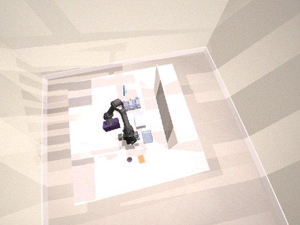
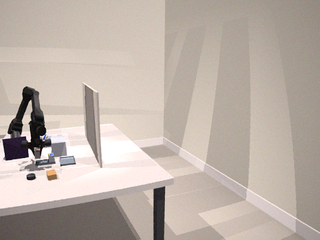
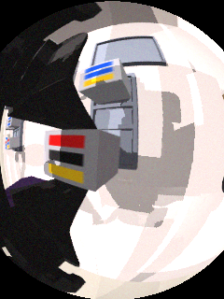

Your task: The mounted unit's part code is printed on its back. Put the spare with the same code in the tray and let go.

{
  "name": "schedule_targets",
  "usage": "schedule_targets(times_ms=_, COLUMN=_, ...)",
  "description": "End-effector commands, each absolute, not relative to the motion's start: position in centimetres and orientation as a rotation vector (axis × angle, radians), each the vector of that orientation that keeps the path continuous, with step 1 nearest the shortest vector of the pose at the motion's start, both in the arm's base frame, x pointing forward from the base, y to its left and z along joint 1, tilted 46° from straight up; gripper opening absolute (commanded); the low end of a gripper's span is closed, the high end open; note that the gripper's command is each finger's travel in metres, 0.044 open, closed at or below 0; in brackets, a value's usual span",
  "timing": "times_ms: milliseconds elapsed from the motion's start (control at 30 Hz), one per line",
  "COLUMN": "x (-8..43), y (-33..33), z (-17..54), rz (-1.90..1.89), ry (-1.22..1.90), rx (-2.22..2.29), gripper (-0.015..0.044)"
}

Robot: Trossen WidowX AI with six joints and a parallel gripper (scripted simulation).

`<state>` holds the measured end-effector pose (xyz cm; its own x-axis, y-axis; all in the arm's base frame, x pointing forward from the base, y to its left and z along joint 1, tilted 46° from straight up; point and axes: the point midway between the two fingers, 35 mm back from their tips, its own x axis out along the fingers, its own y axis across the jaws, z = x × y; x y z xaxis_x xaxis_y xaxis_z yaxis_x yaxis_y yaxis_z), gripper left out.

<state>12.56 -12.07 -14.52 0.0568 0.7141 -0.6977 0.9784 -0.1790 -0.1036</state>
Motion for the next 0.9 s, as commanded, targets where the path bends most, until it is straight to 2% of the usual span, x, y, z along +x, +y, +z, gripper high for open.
schedule_targets(times_ms=0, x=12.4, y=-15.2, z=-11.9, rz=-0.9, ry=1.665, rx=1.933, gripper=0.0)
schedule_targets(times_ms=600, x=12.3, y=-15.2, z=-11.5, rz=-0.9, ry=1.672, rx=1.942, gripper=0.0)
schedule_targets(times_ms=867, x=12.3, y=-18.4, z=-8.6, rz=-0.902, ry=1.668, rx=1.936, gripper=0.0)
